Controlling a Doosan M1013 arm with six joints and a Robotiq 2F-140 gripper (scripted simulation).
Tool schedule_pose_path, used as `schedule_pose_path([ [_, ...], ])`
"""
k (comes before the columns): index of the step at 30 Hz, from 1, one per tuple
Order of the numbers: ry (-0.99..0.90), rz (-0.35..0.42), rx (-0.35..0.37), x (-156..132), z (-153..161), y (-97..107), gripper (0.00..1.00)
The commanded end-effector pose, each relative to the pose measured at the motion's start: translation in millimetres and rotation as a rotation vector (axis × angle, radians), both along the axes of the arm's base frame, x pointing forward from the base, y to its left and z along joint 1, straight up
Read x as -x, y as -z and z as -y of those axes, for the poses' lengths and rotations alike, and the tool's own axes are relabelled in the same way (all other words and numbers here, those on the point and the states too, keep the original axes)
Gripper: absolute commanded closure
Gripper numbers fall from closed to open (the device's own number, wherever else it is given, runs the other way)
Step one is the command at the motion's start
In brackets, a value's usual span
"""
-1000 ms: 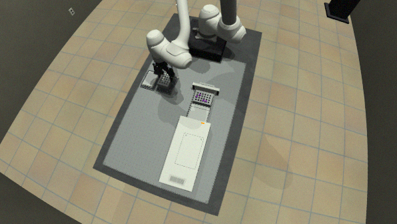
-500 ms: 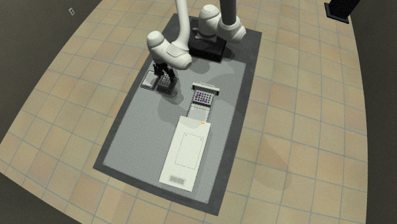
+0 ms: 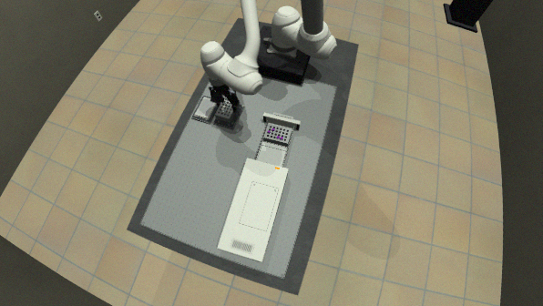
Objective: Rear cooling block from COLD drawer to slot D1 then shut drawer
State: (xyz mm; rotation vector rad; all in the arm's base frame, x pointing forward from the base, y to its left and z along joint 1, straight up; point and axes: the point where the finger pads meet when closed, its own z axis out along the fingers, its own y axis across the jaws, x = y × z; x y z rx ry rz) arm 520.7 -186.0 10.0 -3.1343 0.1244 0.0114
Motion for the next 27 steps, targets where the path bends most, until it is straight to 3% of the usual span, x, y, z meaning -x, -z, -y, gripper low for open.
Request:
schedule_pose_path([
  [1, 0.0, 0.001, 0.0, -0.5, 0.2, -1.8, 0.9],
  [27, 0.0, 0.001, 0.0, -0.6, 0.2, -10.7, 0.9],
])
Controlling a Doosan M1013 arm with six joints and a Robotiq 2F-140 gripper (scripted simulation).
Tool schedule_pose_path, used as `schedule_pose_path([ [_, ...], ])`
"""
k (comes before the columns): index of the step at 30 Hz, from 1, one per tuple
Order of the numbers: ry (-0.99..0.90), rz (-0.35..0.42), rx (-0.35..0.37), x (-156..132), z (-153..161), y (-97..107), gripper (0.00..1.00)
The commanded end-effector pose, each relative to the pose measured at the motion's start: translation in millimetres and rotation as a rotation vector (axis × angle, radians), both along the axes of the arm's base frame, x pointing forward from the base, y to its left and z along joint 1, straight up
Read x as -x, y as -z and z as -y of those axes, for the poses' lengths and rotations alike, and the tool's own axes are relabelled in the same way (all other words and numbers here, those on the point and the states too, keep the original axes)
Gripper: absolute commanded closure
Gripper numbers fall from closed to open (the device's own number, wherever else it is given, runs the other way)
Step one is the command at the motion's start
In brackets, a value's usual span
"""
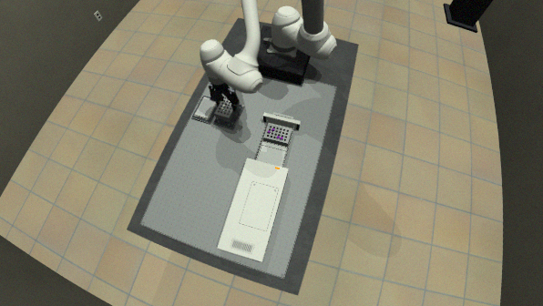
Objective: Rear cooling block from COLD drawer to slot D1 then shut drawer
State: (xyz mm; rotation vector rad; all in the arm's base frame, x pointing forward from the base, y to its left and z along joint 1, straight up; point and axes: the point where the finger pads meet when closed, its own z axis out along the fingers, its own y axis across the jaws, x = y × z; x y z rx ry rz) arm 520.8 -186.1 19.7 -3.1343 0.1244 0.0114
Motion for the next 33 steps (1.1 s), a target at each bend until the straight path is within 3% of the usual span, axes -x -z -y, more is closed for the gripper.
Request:
schedule_pose_path([
  [1, 0.0, 0.001, 0.0, -1, 0, -1, 0.9],
  [33, 0.0, 0.001, 0.0, 0, 0, 13, 0.9],
])
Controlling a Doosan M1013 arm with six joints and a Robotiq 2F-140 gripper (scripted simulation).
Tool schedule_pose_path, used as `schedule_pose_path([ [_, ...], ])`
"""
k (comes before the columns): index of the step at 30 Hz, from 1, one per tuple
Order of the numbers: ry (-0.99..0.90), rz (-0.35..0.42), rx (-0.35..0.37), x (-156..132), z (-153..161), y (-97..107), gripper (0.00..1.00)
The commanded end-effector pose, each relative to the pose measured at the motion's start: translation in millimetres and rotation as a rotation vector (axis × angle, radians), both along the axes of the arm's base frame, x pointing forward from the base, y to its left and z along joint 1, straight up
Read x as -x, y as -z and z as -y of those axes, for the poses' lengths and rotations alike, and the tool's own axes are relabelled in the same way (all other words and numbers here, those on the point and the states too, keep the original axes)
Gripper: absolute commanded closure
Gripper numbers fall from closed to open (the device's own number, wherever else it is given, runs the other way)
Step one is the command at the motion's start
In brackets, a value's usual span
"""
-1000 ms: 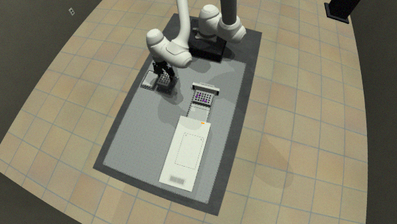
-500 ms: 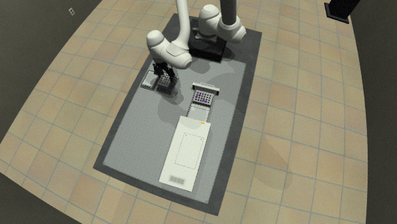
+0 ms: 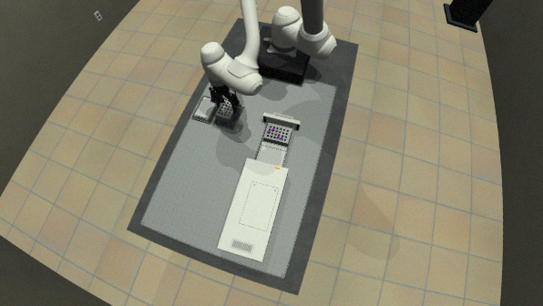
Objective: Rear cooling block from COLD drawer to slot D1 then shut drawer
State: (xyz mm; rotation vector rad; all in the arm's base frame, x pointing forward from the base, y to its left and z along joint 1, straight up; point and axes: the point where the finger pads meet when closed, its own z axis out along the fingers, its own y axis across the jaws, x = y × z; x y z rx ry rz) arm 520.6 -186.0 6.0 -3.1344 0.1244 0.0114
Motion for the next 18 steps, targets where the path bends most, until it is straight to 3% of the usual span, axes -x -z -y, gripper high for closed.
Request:
schedule_pose_path([
  [1, 0.0, 0.001, 0.0, -0.5, 0.1, -0.1, 0.9],
  [18, 0.0, 0.001, 0.0, -0.5, 0.1, 2.0, 0.9],
])
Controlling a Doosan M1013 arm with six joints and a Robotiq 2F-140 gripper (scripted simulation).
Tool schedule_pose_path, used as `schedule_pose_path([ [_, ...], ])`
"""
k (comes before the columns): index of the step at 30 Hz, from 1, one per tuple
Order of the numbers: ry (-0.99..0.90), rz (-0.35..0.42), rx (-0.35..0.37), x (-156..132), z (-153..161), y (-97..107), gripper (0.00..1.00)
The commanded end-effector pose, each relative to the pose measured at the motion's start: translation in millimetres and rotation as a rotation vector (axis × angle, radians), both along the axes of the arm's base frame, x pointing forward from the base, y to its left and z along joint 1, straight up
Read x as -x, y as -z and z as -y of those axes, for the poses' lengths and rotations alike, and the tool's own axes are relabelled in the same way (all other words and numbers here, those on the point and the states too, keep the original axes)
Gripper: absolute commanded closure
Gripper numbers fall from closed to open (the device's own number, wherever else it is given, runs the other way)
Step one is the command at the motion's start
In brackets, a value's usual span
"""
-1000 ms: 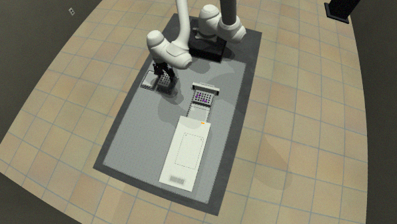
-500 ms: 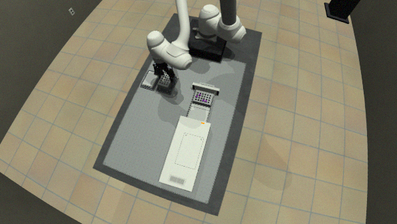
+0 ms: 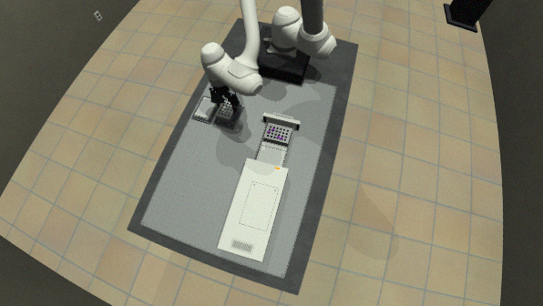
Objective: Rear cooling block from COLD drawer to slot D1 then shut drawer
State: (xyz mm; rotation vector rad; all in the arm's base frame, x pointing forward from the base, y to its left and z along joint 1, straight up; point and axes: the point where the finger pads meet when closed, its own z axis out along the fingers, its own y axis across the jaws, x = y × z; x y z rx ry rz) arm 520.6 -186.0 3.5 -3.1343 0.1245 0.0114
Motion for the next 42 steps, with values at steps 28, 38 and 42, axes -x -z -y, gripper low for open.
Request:
schedule_pose_path([
  [28, 0.0, 0.001, 0.0, -0.6, 0.1, -3.9, 0.9],
  [38, 0.0, 0.001, 0.0, -0.5, 0.2, -3.8, 0.9],
  [42, 0.0, 0.001, 0.0, -0.5, 0.2, -3.6, 0.9],
])
